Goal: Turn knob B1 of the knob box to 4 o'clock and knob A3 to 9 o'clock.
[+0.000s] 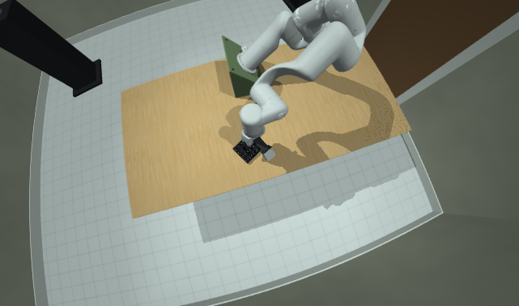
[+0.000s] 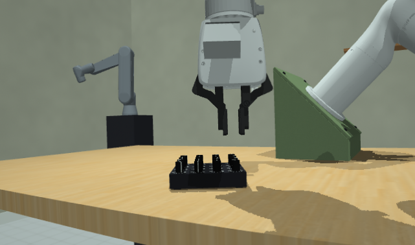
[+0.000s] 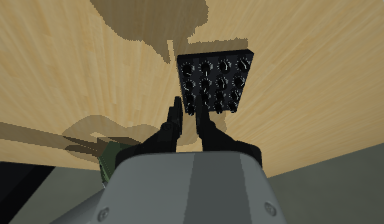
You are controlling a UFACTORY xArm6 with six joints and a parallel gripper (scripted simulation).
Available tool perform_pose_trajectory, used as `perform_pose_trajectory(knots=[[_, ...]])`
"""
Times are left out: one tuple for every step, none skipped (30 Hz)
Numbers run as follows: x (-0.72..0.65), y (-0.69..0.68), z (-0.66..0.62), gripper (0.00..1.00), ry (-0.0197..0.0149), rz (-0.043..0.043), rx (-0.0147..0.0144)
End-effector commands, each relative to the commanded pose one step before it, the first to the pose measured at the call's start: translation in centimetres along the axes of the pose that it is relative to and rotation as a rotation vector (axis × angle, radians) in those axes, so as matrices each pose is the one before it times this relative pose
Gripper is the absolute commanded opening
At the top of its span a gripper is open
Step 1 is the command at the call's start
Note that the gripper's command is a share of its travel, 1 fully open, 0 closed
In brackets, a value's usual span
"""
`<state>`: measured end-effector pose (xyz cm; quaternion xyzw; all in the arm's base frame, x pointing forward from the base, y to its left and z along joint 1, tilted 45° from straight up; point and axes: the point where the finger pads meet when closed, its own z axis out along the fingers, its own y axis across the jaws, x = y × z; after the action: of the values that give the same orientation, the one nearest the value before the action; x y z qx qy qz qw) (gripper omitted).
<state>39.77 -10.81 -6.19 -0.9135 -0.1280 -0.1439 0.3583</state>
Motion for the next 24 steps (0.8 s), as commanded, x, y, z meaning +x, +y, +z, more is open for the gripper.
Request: perform_pose_trajectory(knots=[[0.099, 0.089, 0.056, 0.19, 0.00204, -0.00103, -0.00293], [0.002, 0.0, 0.129, 0.19, 0.00001, 0.0, 0.00001], [0.001, 0.0, 0.132, 0.19, 0.00001, 0.0, 0.00001], [0.001, 0.0, 0.134, 0.19, 0.0, 0.00001, 0.0], [0.001, 0.0, 0.135, 0.19, 0.0, 0.0, 0.00001], [0.002, 0.0, 0.136, 0.19, 0.00001, 0.0, 0.00001], [0.001, 0.0, 0.136, 0.19, 0.0, 0.0, 0.00001], [0.001, 0.0, 0.136, 0.19, 0.0, 0.00001, 0.0], [0.001, 0.0, 0.134, 0.19, 0.00001, 0.0, 0.00001], [0.002, 0.0, 0.133, 0.19, 0.00001, 0.0, 0.00001], [0.001, 0.0, 0.131, 0.19, 0.0, 0.00001, 0.0], [0.001, 0.0, 0.128, 0.19, 0.0, 0.00001, 0.0], [0.002, 0.0, 0.124, 0.19, 0.00001, 0.0, 0.00001], [0.001, 0.0, 0.121, 0.19, 0.0, 0.0, 0.00001], [0.001, 0.0, 0.117, 0.19, 0.0, 0.00001, 0.0], [0.001, 0.0, 0.112, 0.19, 0.0, 0.00001, 0.0], [0.0, 0.0, 0.0, 0.19, 0.0, 0.0, 0.0], [0.0, 0.0, 0.0, 0.19, 0.0, 0.0, 0.0], [0.001, 0.0, 0.106, 0.19, 0.00001, 0.0, 0.00001], [0.001, 0.0, 0.101, 0.19, 0.00001, 0.0, 0.00001], [0.001, 0.0, 0.095, 0.19, 0.0, 0.0, 0.00001], [0.0, 0.0, 0.089, 0.19, 0.0, 0.0, 0.0], [0.0, 0.0, 0.083, 0.19, 0.0, 0.0, 0.0], [0.001, 0.0, 0.076, 0.19, 0.0, 0.0, 0.00001]])
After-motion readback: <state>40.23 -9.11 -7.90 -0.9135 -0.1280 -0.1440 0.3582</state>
